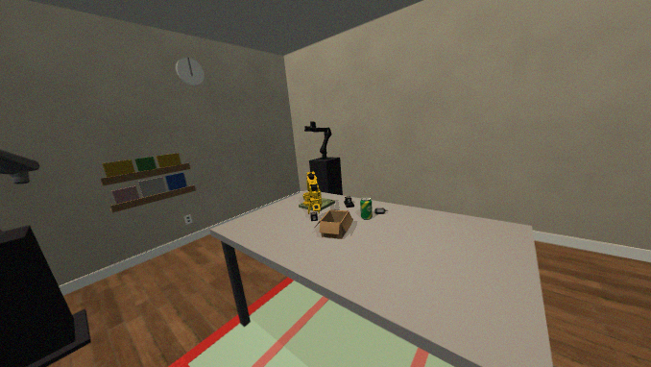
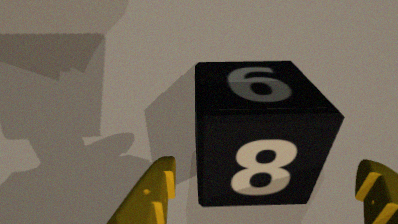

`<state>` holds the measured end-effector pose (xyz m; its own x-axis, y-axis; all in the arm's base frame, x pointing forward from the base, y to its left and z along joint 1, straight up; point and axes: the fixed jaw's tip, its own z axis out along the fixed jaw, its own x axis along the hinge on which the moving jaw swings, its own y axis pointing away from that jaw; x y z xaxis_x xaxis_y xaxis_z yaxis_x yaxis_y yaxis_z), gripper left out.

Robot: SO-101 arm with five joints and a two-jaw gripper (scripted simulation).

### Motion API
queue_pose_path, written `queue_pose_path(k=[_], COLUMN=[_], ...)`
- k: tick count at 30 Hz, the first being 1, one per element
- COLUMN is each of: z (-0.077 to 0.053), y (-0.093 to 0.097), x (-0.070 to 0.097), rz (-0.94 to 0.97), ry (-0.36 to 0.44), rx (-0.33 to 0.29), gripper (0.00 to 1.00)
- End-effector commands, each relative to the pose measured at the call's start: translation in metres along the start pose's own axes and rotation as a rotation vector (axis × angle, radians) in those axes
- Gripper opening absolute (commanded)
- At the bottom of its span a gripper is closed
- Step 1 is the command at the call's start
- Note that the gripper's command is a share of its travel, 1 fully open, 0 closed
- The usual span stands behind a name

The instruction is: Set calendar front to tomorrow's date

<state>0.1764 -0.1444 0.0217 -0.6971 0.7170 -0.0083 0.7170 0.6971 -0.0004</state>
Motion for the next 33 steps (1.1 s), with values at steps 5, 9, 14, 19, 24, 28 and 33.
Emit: queue_pose_path(k=[5, 9, 14, 19, 24, 28, 33], z=[0.017, 0.019, 0.023, 0.025, 0.025, 0.025, 0.025], y=[0.002, 0.002, 0.002, 0.002, 0.002, 0.002, 0.001], x=[0.003, 0.003, 0.004, 0.004, 0.004, 0.004, 0.004], rz=[-0.001, -0.001, -0.001, -0.001, -0.001, -0.001, -0.001], ry=[0.019, 0.019, 0.019, 0.019, 0.019, 0.019, 0.019], rx=[0.001, 0.001, 0.001, 0.001, 0.001, 0.001, 0.001], gripper=[0.35, 0.35, 0.35, 0.35, 0.35, 0.35, 0.34])
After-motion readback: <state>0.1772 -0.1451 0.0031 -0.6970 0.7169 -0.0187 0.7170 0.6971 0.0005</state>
